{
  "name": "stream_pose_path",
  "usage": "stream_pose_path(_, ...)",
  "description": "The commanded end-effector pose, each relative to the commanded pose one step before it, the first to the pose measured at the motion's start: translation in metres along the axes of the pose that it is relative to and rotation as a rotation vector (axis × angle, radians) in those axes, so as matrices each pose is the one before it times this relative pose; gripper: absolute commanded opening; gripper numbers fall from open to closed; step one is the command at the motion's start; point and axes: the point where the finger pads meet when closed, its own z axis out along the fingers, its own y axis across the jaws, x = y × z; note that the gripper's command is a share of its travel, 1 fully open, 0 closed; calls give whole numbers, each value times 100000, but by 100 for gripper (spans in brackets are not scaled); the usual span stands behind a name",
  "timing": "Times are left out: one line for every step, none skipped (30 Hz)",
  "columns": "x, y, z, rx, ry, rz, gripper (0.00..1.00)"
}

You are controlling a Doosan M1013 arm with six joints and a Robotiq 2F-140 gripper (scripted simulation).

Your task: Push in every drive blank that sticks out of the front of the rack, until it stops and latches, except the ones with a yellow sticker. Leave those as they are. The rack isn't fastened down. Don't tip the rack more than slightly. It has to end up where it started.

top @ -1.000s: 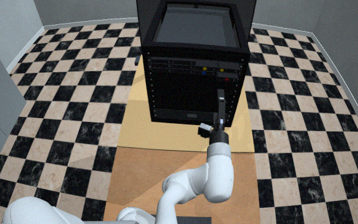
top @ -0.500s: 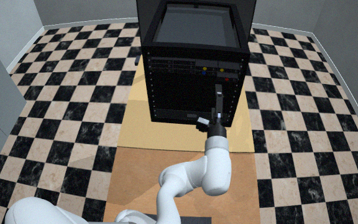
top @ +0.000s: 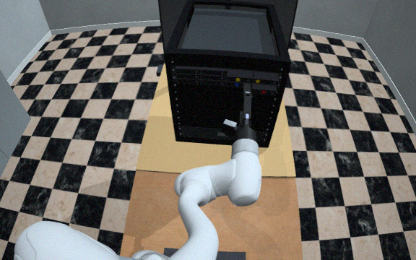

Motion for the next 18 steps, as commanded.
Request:
stream_pose_path(524,263,1667,-255,-255,-34,100)
stream_pose_path(185,52,519,0,0,0,100)
stream_pose_path(174,49,489,0,0,0,100)
stream_pose_path(0,0,0,0,0,0,100)
stream_pose_path(0,0,0,0,0,0,100)
stream_pose_path(162,46,454,0,0,0,100)
stream_pose_path(148,42,415,0,0,0,100)
stream_pose_path(132,37,370,0,0,0,100)
stream_pose_path(114,32,320,0,0,0,100)
stream_pose_path(96,28,271,0,0,0,100)
stream_pose_path(80,22,222,1,0,0,100)
stream_pose_path(62,18,176,0,0,0,100)
stream_pose_path(47,13,132,0,0,0,100)
stream_pose_path(33,9,93,0,0,0,100)
stream_pose_path(21,6,59,0,0,0,100)
stream_pose_path(11,3,32,0,0,0,100)
stream_pose_path(4,1,12,0,0,0,100)
stream_pose_path(1,0,2,0,0,0,100)
